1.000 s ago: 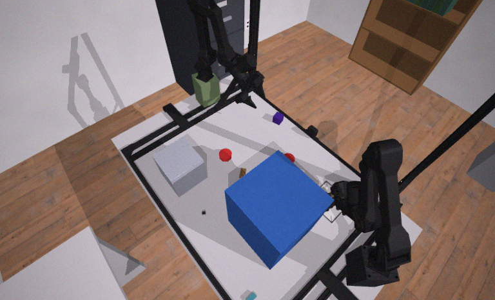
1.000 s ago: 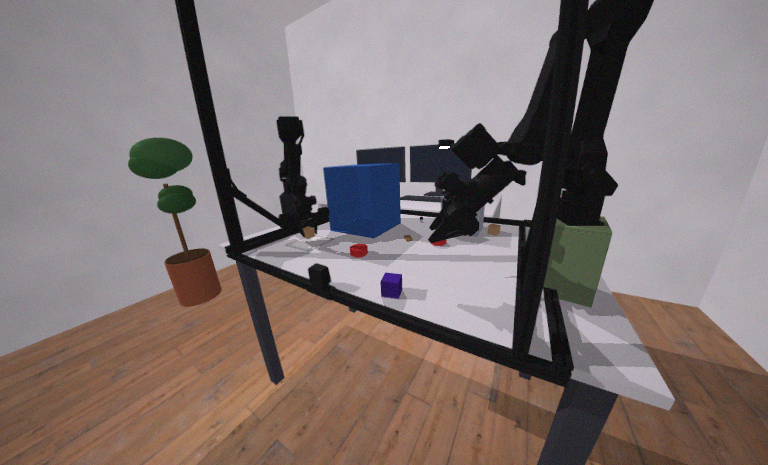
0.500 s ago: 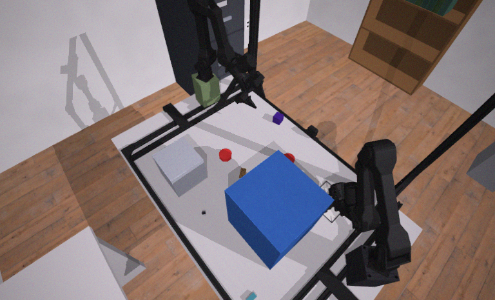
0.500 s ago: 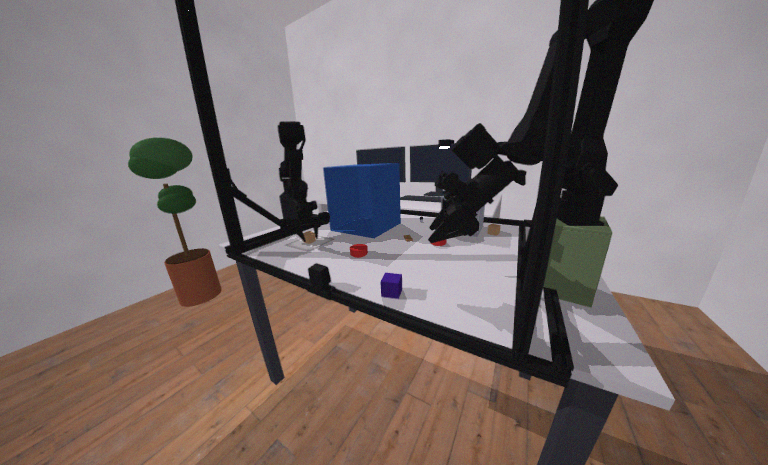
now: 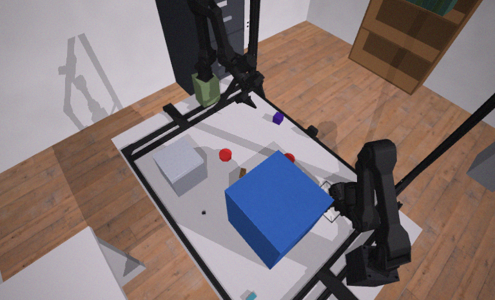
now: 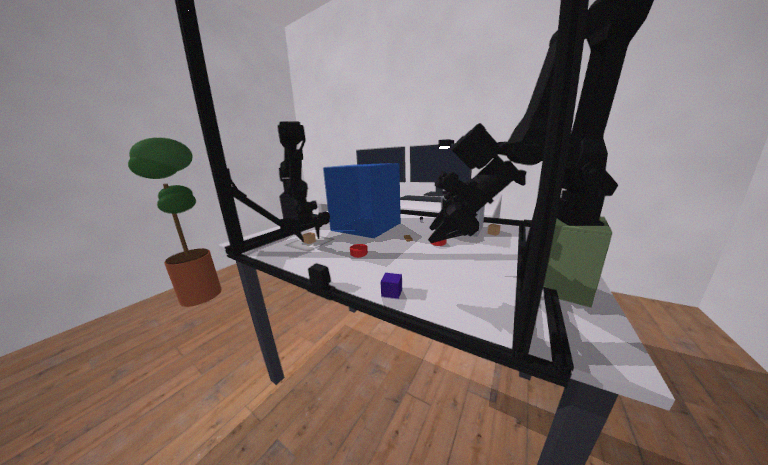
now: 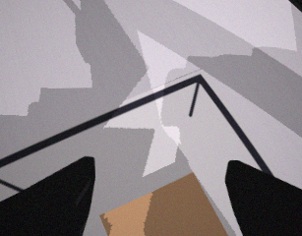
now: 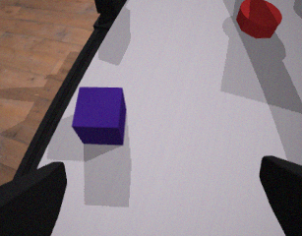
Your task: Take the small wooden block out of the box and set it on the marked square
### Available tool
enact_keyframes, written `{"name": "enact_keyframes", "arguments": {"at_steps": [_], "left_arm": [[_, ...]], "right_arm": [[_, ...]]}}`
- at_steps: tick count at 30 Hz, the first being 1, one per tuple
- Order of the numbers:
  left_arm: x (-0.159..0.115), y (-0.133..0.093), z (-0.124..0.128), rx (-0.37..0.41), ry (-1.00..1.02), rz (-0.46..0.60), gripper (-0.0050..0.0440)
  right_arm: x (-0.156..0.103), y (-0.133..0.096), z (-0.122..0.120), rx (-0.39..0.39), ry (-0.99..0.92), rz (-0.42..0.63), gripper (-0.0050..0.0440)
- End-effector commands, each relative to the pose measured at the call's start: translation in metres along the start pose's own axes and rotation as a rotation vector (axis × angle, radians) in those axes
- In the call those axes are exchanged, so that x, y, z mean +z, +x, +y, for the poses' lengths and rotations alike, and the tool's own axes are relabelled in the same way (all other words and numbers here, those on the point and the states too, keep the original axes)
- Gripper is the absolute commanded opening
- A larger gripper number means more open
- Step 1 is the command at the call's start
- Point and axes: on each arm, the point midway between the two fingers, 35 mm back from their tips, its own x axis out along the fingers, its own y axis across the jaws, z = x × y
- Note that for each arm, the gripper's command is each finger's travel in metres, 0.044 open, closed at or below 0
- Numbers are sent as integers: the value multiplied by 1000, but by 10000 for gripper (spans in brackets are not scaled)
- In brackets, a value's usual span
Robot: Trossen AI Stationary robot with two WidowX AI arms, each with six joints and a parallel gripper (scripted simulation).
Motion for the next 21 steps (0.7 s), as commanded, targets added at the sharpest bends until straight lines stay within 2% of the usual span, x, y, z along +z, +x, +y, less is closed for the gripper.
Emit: {"name": "enact_keyframes", "arguments": {"at_steps": [1,3,16,21], "left_arm": [[0,0,0,0,0,1,360],[0,0,0,0,0,1,400],[0,0,0,0,0,1,400],[15,-3,0,0,0,-10,400]], "right_arm": [[0,0,-1,-4,5,-1,400],[0,0,-1,-4,5,-1,400],[0,0,-1,-4,5,-1,400],[0,0,-1,-4,5,-1,400]]}}
